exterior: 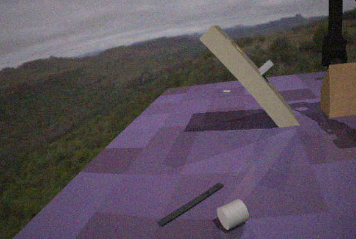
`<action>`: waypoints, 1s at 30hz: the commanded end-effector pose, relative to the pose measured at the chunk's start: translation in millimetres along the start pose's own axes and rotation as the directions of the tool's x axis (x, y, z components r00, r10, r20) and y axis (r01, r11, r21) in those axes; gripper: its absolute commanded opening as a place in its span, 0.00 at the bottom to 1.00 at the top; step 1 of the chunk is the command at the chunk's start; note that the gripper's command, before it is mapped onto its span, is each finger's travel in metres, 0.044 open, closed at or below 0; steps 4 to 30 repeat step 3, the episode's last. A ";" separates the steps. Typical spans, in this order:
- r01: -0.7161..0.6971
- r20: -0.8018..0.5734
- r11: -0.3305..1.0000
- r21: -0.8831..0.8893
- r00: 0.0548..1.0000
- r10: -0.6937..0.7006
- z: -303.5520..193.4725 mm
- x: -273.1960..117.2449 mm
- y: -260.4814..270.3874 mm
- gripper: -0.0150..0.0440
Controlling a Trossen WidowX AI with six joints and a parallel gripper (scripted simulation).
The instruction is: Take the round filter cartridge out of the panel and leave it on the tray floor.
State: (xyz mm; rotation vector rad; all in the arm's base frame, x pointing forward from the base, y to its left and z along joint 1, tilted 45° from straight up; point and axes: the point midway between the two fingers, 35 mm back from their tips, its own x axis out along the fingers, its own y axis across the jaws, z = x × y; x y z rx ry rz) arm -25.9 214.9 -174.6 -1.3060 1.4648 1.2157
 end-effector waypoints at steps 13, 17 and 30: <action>0.000 -0.003 1.000 0.001 1.000 0.000 -1.7 0.7 0.2 1.00; 0.000 -0.003 1.000 0.001 1.000 0.000 -1.7 0.7 0.2 1.00; 0.000 -0.003 1.000 0.001 1.000 0.000 -1.7 0.7 0.2 1.00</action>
